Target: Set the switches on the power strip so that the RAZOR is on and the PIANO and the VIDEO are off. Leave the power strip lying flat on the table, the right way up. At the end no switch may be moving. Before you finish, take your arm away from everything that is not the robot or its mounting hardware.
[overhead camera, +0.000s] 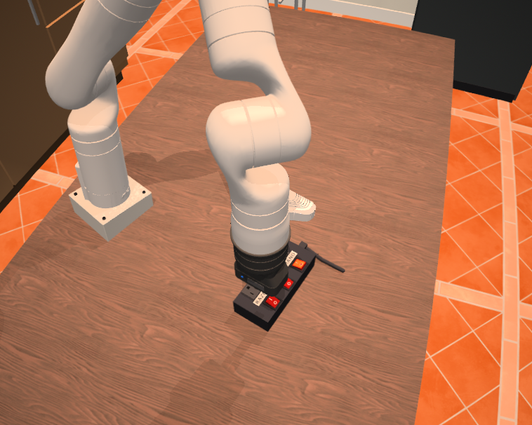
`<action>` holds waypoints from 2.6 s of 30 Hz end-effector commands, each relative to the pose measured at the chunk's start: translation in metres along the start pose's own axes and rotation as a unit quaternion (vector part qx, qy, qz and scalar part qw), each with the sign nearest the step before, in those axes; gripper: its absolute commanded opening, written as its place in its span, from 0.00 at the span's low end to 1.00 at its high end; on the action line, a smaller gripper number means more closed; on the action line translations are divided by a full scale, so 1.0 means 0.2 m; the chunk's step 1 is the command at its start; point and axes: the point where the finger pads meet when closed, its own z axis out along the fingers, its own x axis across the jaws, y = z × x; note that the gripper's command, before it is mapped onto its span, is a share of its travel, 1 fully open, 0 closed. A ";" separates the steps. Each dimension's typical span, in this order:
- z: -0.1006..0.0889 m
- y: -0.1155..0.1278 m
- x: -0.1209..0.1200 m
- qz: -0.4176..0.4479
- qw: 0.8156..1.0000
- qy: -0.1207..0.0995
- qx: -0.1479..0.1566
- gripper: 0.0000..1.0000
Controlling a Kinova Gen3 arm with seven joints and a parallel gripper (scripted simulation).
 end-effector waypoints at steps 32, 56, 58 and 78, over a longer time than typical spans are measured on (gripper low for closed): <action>0.17 0.00 0.00 0.000 1.000 0.000 0.000 0.00; 0.20 0.00 0.00 0.000 1.000 0.000 0.000 0.00; 0.20 0.00 0.00 0.000 1.000 0.000 0.000 0.00; 0.20 0.00 0.00 0.000 1.000 0.000 0.000 0.00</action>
